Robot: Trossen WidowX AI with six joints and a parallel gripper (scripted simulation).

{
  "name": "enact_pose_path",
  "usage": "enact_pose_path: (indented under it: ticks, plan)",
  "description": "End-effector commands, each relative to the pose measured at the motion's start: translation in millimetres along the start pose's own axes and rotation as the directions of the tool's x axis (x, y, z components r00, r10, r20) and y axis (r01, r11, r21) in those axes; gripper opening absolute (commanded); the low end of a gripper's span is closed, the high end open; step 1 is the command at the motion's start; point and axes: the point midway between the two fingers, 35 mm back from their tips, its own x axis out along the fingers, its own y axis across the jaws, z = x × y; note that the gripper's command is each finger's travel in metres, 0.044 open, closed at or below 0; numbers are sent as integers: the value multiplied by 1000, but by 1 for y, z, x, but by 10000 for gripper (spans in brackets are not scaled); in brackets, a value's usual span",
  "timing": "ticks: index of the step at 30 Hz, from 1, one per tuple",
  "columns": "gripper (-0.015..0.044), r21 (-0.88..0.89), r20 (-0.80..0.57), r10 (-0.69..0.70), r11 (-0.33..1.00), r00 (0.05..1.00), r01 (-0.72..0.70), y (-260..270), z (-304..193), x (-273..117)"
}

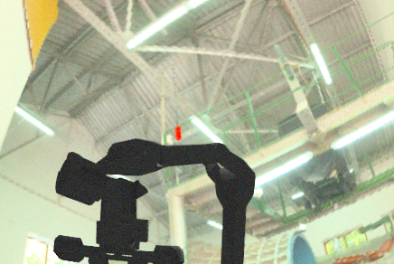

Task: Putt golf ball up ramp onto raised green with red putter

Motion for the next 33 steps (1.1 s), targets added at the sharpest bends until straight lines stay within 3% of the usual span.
enact_pose_path:
  ticks: [1, 33]
  plan:
    - [0, 8, 4, 7, 1000, 1000, -7, 1, 0, 14]
    - [0, 1, -6, 6, 1000, 1000, -6, 2, -1, 58]
